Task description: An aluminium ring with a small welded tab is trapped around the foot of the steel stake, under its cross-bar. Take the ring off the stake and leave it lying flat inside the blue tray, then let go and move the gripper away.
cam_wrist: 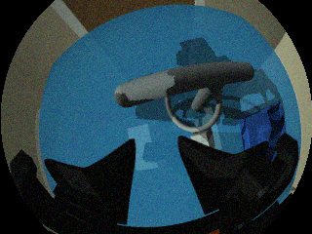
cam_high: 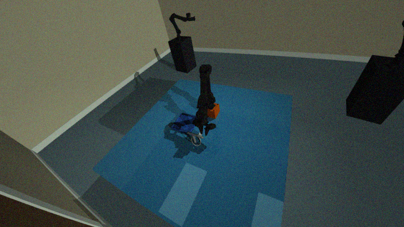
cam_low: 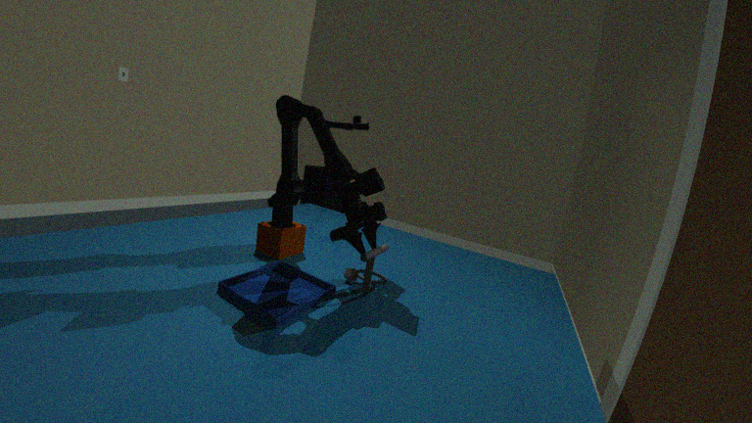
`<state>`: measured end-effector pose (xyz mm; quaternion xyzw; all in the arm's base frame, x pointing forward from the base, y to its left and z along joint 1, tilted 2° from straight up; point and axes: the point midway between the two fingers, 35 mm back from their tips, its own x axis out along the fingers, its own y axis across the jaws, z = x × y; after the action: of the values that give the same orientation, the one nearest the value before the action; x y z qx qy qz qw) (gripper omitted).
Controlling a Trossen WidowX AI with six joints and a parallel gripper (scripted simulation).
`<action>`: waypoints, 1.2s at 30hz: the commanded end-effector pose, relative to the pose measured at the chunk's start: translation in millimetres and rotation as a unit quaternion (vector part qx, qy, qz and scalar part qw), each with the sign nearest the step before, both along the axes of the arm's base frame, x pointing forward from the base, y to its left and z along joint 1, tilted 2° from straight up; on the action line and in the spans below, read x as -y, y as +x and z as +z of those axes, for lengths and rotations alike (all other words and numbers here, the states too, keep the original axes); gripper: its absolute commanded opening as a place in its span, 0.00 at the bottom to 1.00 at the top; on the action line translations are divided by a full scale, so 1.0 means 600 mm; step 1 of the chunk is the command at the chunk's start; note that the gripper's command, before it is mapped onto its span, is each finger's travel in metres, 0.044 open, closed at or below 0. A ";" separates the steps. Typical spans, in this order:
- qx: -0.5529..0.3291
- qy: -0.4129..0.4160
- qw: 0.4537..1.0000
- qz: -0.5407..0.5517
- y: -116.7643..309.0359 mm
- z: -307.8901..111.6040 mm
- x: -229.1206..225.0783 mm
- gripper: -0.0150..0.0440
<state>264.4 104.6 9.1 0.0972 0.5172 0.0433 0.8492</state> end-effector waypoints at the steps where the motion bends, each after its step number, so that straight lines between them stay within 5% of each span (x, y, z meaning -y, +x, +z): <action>1: 0.011 -0.056 0.998 0.022 -0.023 -0.020 0.050 0.59; 6: 0.016 -0.108 0.993 0.045 -0.047 -0.036 0.094 0.59; 36: 0.017 -0.108 0.993 0.045 -0.015 -0.093 0.092 0.59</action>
<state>251.7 49.0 -44.2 -0.0194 0.5112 0.0252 0.8589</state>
